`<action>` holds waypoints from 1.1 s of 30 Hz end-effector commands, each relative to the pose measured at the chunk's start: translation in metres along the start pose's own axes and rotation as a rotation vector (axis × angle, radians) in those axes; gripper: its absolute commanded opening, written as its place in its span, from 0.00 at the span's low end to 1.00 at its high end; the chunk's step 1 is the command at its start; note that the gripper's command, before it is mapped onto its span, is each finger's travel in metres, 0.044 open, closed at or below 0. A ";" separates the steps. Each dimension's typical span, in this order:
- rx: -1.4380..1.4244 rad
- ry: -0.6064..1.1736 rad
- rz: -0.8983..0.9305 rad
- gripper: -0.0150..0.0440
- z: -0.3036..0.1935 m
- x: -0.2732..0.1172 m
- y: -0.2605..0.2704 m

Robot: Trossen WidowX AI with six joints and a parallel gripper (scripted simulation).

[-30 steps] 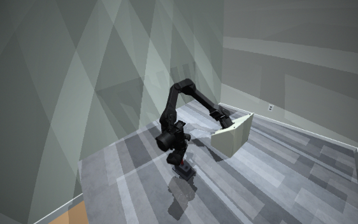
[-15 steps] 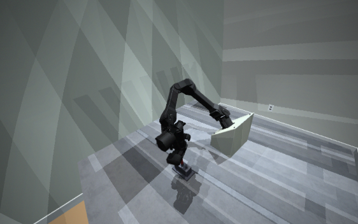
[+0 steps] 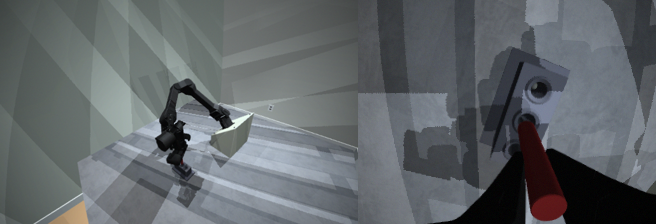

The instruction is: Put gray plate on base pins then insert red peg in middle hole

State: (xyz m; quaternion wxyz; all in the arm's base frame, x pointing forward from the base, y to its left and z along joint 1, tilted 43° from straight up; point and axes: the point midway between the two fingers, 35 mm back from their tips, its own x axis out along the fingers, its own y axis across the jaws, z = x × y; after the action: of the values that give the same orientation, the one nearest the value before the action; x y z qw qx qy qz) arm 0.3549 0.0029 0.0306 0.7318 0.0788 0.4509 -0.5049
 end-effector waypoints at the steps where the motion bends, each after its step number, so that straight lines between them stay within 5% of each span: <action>1: -0.001 0.000 0.000 0.25 0.002 0.000 0.000; 33: -0.001 0.000 0.000 0.25 0.002 0.000 -0.003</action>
State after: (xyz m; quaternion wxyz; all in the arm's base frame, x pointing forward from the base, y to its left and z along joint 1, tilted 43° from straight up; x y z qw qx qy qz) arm 0.3539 0.0017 0.0319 0.7316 0.0795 0.4506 -0.5053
